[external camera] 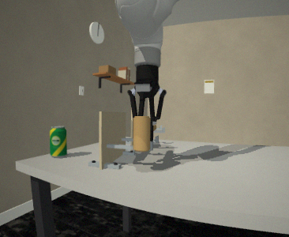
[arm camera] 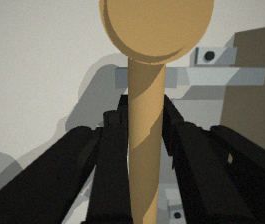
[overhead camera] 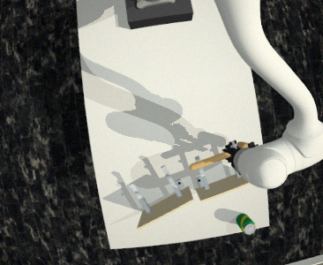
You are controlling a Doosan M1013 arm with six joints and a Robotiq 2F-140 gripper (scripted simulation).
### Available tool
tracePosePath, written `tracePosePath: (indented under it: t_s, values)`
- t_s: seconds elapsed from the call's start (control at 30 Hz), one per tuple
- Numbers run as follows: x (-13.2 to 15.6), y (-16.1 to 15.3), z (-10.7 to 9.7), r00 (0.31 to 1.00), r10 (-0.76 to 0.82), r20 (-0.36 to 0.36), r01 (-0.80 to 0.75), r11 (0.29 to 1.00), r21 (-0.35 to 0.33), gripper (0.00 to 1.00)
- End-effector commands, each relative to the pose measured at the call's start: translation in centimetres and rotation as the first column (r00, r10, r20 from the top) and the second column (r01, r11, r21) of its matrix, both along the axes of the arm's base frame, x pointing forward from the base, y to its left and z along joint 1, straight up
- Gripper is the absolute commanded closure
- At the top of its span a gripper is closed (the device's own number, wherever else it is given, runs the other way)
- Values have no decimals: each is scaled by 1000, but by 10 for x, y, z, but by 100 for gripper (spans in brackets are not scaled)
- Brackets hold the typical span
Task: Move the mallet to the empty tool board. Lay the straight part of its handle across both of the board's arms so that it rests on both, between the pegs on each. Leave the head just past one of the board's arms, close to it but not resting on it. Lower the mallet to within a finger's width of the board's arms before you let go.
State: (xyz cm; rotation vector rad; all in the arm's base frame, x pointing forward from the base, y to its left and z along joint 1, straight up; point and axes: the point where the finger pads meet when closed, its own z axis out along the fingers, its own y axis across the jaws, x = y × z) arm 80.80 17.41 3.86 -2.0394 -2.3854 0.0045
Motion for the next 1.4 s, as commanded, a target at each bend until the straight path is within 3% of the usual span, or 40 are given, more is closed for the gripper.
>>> tracePosePath:
  t_s: [0.0, 0.07, 0.27, 0.33, 0.63, 0.73, 0.77, 1.07, 1.3, 1.37]
  values:
    - [1, 0, 43, 1000, 0, 1, 0, 1000, 1, 90]
    - [0, 0, 64, 1000, 0, 1, 0, 1000, 1, 90]
    - [3, -10, 67, 1000, 0, 1, 0, 1000, 1, 90]
    - [14, -45, 70, 1000, 0, 1, 0, 1000, 1, 90]
    - [34, -148, 79, 1000, 0, 1, 0, 1000, 1, 90]
    - [35, -160, 80, 1000, 0, 1, 0, 1000, 1, 90]
    - [38, -193, 83, 1000, 0, 1, 0, 1000, 1, 90]
    - [40, -292, 91, 1000, 0, 1, 0, 1000, 1, 90]
    - [40, -296, 92, 999, 38, 1, -38, 999, 1, 90]
    - [40, -296, 92, 994, 110, 1, -110, 994, 1, 90]
